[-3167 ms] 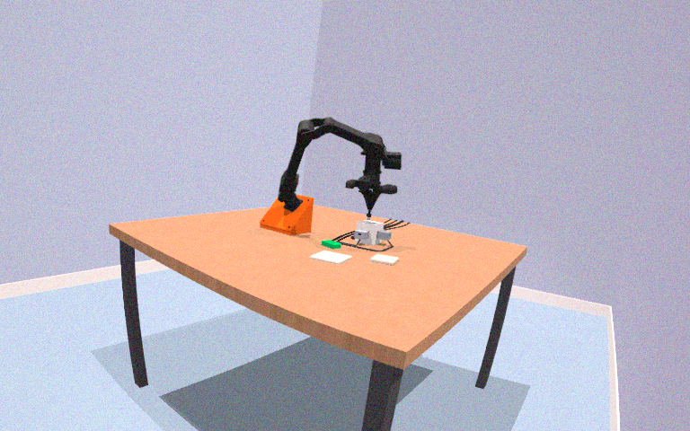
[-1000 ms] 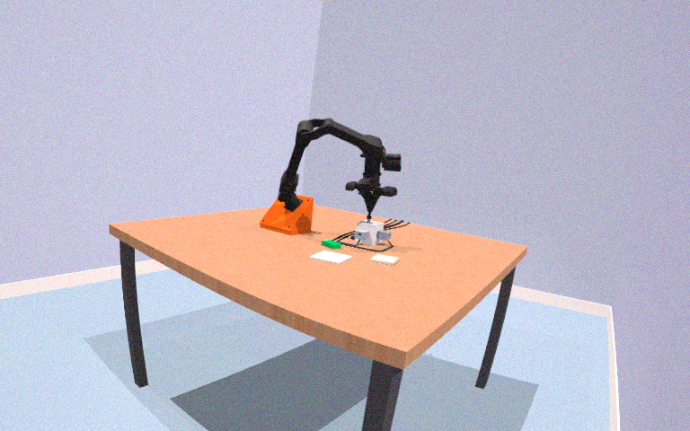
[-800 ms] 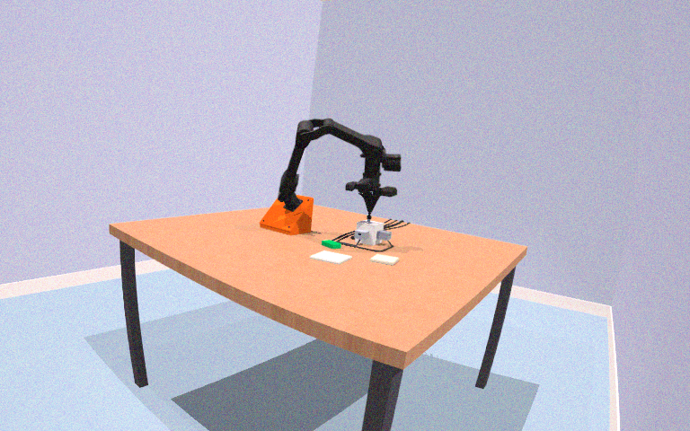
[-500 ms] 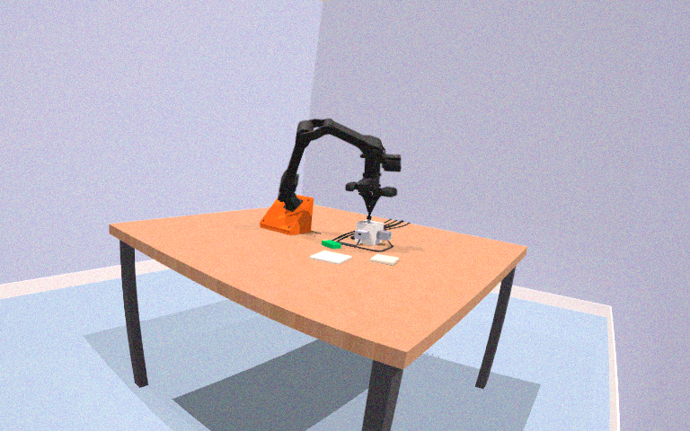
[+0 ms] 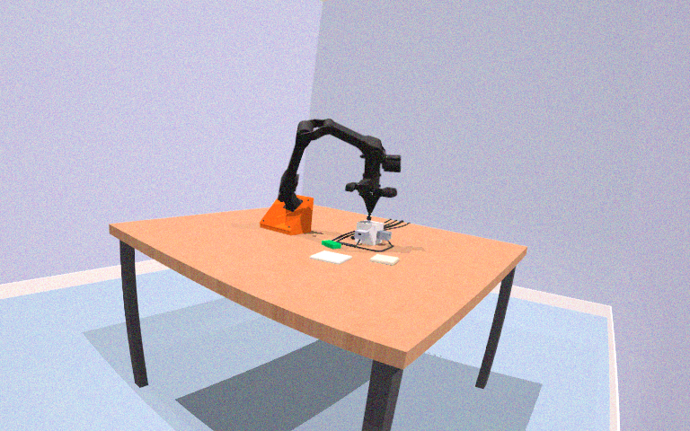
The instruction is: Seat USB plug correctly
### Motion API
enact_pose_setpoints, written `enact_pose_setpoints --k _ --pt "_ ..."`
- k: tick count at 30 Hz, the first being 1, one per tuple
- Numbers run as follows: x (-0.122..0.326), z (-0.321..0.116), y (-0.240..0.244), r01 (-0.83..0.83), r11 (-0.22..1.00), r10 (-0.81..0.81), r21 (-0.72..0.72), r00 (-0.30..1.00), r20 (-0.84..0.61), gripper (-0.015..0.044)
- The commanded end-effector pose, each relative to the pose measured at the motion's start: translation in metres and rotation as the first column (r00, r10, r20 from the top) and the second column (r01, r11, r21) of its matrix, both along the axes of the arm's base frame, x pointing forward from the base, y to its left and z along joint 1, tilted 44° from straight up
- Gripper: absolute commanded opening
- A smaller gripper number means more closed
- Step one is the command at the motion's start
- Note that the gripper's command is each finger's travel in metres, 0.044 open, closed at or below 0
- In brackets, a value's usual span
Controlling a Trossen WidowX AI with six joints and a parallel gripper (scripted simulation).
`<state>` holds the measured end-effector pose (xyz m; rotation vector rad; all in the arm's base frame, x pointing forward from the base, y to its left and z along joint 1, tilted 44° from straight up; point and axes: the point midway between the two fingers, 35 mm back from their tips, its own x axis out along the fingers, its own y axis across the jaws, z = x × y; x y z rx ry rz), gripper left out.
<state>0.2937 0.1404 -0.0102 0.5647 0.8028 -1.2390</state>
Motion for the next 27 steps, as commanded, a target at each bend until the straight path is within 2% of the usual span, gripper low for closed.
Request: enact_pose_setpoints --k 1,27 --pt "-0.0002 -0.001 -0.0003 -0.005 1.0 0.005 0.001 1.0 -0.006 0.0" --pt "0.0002 -0.0033 -0.0024 -0.005 1.0 0.005 0.001 1.0 -0.006 0.0"
